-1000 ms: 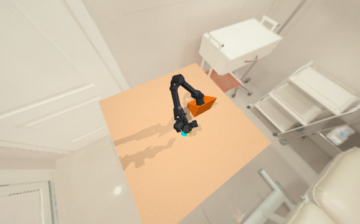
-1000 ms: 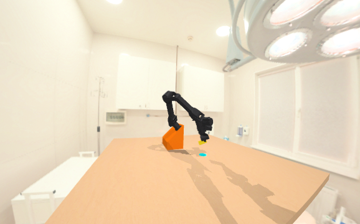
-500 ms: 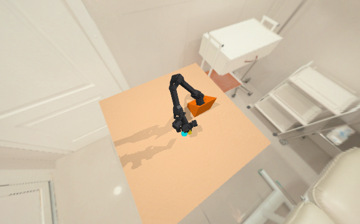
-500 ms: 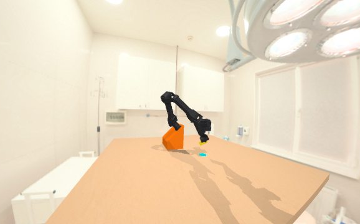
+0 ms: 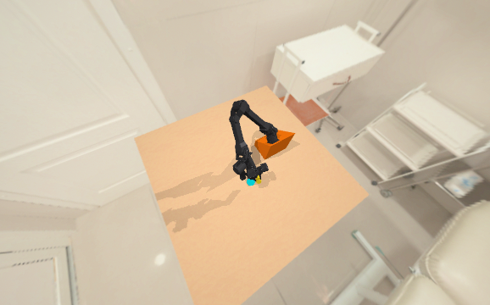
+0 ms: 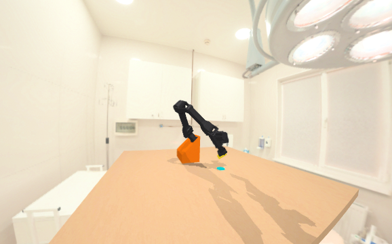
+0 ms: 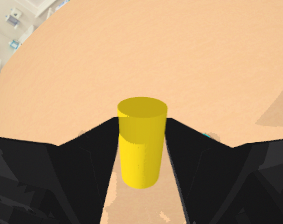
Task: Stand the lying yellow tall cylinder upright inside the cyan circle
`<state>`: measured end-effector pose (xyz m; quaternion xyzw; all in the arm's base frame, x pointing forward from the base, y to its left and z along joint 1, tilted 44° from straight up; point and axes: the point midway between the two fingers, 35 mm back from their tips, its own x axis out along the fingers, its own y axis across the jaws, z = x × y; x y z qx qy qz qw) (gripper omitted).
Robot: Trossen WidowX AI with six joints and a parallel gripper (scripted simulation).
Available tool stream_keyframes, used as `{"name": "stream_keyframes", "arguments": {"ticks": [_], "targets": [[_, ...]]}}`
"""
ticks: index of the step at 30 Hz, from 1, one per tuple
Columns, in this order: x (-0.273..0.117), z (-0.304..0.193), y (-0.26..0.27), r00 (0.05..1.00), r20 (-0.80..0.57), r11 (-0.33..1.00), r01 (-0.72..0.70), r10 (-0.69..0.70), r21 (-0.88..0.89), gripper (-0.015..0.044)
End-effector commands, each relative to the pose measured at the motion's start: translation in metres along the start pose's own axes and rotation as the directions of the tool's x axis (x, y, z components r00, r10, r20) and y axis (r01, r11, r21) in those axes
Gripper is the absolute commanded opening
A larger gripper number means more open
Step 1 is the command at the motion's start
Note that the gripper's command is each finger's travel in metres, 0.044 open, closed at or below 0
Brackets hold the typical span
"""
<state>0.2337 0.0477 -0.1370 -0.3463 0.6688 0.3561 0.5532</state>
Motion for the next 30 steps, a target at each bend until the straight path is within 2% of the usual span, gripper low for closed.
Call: {"name": "stream_keyframes", "arguments": {"ticks": [1, 30], "targets": [[-0.001, -0.0008, 0.0008, 0.999, 0.039, 1.0, -0.007, 0.007, -0.007, 0.0105], [-0.0027, -0.0015, -0.0004, 0.969, 0.246, 0.999, -0.014, 0.026, -0.048, 0.0105]]}}
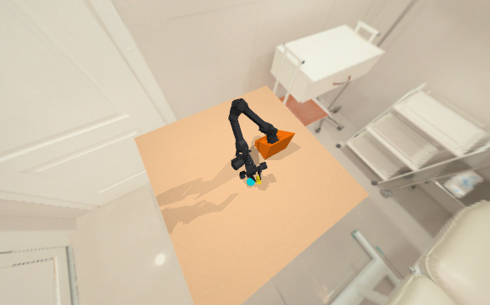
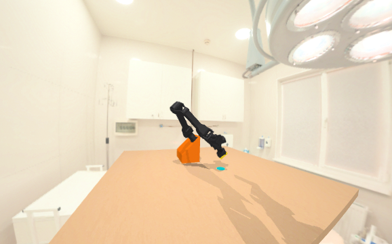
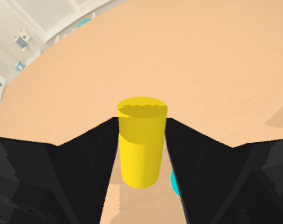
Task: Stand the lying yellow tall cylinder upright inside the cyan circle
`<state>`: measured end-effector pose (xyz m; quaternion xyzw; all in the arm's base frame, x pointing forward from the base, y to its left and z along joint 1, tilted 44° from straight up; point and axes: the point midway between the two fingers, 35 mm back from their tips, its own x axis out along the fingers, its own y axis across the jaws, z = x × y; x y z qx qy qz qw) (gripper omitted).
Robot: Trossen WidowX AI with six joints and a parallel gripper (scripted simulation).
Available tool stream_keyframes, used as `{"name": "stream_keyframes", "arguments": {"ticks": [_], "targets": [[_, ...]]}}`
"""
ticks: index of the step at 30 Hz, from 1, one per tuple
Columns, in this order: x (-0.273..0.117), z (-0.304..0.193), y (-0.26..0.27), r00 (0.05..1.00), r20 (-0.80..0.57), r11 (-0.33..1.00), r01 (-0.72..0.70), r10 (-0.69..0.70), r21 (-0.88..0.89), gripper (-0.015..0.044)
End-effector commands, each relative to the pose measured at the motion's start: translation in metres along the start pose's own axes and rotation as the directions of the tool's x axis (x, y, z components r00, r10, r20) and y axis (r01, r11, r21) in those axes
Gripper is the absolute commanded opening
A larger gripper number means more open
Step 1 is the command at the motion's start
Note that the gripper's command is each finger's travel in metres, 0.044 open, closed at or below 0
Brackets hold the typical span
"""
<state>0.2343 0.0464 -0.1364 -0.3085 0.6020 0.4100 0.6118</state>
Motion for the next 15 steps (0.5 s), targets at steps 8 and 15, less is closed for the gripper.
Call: {"name": "stream_keyframes", "arguments": {"ticks": [8, 15], "targets": [[-0.004, -0.0001, 0.0004, 0.996, 0.09, 1.0, 0.008, -0.006, -0.023, 0.0105], [-0.006, 0.0, -0.0001, 0.99, 0.14, 0.999, 0.017, -0.011, -0.036, 0.0105]]}}
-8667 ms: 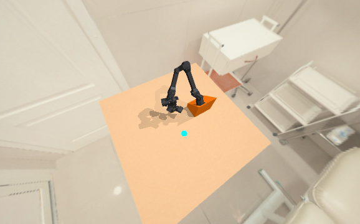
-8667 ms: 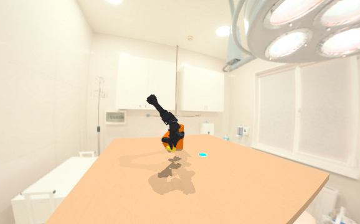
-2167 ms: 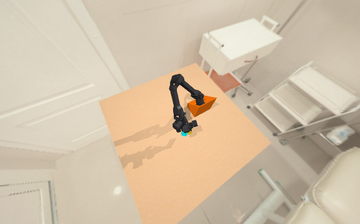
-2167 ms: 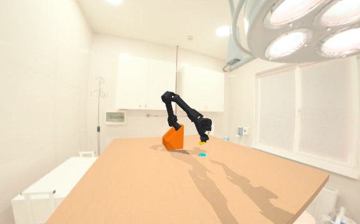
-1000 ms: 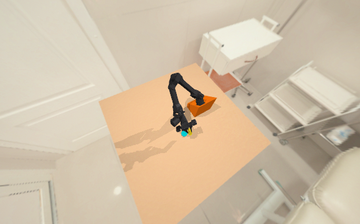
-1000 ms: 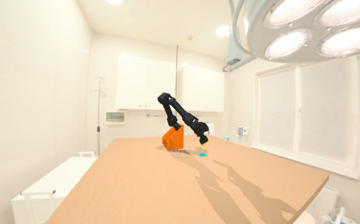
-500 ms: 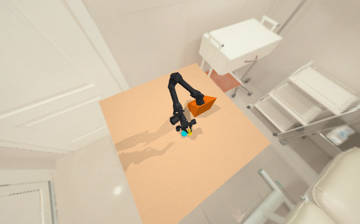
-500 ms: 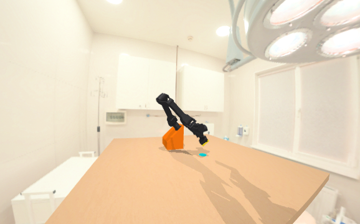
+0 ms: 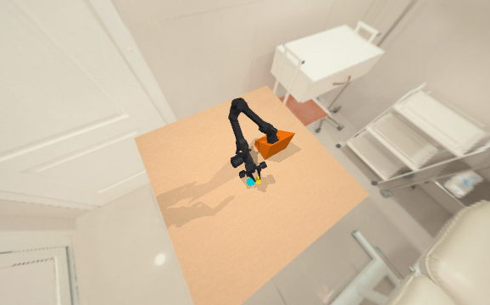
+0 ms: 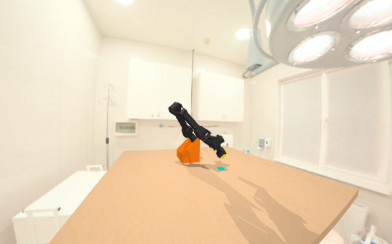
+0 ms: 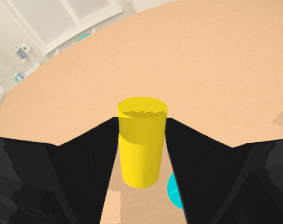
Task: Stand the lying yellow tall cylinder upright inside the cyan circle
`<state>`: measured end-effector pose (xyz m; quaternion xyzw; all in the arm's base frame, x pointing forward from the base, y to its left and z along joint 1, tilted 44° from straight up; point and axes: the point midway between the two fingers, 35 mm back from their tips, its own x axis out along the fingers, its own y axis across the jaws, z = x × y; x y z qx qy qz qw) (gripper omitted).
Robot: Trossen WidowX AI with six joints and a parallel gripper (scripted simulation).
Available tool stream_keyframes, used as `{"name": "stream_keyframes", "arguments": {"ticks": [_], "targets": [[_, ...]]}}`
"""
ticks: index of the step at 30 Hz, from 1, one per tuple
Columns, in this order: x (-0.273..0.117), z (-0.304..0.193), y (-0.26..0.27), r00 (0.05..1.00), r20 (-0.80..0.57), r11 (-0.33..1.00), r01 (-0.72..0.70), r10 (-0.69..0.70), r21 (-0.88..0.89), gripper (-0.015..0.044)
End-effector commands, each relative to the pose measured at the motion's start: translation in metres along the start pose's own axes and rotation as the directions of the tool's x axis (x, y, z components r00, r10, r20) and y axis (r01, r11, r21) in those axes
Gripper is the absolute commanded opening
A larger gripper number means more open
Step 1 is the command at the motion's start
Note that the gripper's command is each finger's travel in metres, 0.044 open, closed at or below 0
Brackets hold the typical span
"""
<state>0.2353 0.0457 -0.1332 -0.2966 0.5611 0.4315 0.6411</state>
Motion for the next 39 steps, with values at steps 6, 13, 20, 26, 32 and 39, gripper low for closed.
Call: {"name": "stream_keyframes", "arguments": {"ticks": [6, 13, 20, 26, 32, 39], "targets": [[-0.005, 0.001, 0.0, 0.997, 0.074, 1.0, 0.015, -0.013, -0.023, 0.0105], [-0.007, 0.001, 0.0, 0.992, 0.124, 0.999, 0.028, -0.023, -0.038, 0.0105], [-0.011, 0.001, 0.0, 0.984, 0.172, 0.998, 0.046, -0.036, -0.054, 0.0105], [-0.014, 0.002, -0.001, 0.976, 0.213, 0.996, 0.063, -0.048, -0.067, 0.0105], [-0.017, 0.002, -0.001, 0.966, 0.253, 0.993, 0.083, -0.06, -0.08, 0.0105], [-0.021, 0.002, -0.001, 0.951, 0.298, 0.989, 0.109, -0.076, -0.095, 0.0105]]}}
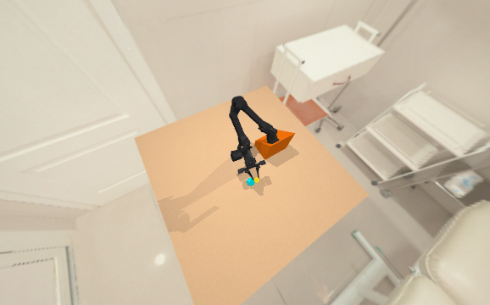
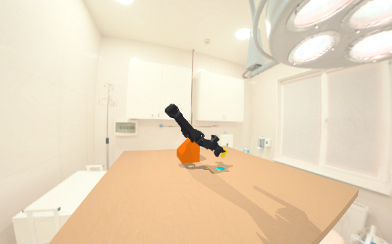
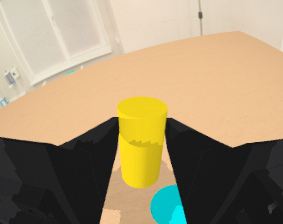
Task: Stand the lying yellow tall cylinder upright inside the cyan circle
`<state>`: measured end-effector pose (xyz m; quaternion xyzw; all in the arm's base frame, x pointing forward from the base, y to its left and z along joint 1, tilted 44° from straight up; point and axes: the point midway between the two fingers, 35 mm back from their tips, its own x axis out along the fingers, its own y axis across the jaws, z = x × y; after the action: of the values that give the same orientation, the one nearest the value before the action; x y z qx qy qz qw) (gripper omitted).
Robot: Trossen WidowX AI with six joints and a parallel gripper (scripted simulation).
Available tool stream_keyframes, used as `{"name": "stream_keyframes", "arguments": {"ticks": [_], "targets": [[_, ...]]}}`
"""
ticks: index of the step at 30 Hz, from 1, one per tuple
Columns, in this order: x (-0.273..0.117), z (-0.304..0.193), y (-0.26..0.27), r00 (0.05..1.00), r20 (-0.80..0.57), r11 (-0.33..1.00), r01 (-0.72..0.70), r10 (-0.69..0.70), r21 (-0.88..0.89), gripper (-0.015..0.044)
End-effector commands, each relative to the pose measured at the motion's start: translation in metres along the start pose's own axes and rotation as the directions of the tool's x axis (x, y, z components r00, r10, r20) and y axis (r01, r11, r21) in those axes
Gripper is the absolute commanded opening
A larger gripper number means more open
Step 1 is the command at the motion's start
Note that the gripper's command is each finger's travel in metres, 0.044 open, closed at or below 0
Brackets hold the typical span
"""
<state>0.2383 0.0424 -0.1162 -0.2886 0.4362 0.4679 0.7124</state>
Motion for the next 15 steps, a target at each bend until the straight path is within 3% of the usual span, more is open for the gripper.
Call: {"name": "stream_keyframes", "arguments": {"ticks": [1, 15], "targets": [[-0.0043, 0.0016, 0.0006, 0.999, 0.035, 1.0, 0.017, -0.016, -0.019, 0.0105], [-0.0133, 0.0045, -0.0003, 0.99, 0.124, 0.996, 0.07, -0.061, -0.063, 0.0105]]}}
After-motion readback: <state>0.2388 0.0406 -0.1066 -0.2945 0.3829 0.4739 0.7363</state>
